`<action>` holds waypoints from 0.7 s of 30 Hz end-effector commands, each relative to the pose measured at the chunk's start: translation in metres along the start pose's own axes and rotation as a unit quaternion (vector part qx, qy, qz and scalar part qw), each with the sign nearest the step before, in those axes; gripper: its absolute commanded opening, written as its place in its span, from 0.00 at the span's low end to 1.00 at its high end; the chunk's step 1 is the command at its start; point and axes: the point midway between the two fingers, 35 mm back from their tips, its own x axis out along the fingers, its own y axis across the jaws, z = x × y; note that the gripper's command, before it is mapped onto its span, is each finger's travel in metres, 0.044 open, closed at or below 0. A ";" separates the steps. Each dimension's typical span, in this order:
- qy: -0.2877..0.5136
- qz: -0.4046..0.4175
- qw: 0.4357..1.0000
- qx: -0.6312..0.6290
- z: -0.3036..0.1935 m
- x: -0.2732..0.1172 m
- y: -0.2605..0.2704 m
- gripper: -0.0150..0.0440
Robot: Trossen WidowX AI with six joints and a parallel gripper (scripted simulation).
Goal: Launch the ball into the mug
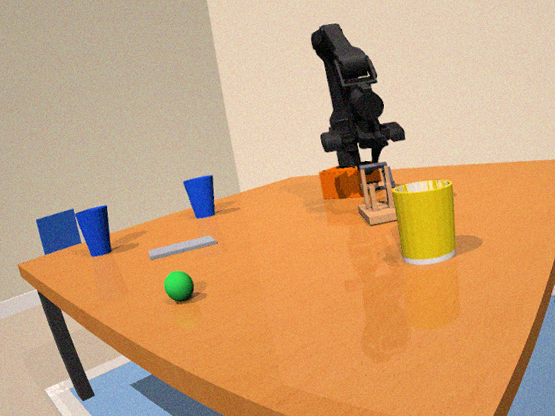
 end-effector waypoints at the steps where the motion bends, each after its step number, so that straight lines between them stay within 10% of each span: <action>1: 0.003 -0.002 1.000 0.001 0.001 0.006 0.000 0.25; 18: 0.001 0.000 1.000 0.000 0.005 0.015 0.000 0.25; 21: 0.001 0.000 1.000 0.000 0.005 0.015 0.000 0.39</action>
